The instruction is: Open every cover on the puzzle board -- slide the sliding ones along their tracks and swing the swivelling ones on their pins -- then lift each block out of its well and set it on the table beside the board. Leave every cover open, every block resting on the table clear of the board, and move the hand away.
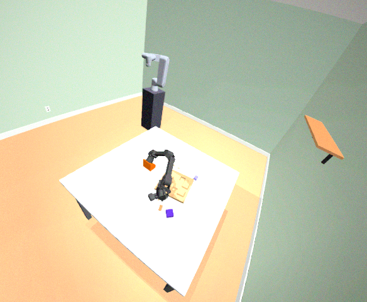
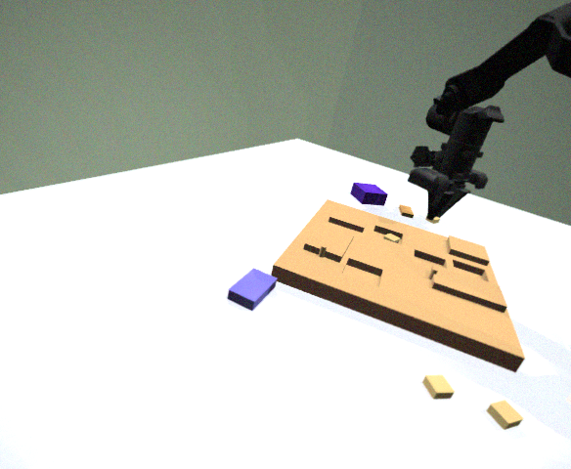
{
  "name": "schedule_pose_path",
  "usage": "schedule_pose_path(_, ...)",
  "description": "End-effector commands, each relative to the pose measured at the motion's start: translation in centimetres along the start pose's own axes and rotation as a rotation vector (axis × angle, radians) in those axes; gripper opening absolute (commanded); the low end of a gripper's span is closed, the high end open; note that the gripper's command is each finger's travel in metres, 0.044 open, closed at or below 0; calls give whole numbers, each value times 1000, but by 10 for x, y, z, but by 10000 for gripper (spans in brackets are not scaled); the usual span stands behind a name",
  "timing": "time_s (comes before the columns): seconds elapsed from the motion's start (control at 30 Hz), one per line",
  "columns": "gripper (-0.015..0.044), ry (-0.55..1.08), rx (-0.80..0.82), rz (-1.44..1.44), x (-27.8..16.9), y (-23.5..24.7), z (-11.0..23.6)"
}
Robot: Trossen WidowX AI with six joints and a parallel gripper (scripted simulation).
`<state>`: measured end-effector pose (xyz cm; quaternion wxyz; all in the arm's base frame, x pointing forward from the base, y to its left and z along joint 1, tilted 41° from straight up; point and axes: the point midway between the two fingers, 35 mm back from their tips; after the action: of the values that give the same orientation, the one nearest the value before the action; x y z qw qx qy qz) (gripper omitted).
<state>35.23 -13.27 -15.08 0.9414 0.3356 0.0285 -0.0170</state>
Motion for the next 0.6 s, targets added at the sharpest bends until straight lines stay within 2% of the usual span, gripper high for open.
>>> schedule_pose_path(0.0, 80, -3, 5, -7, -1, 0, -7)
schedule_pose_path(0.33, 80, -3, 6, -7, -3, 1, -20)
schedule_pose_path(0.57, 264, 1, 2, 0, -2, 1, -17)
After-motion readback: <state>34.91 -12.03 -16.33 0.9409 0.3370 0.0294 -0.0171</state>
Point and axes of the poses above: the point midway between the two fingers, 35 mm back from their tips, its own z axis back along the fingers, its own y axis across the jaws, x = y × z, and after that the axes turned 15 degrees about z, right-handed
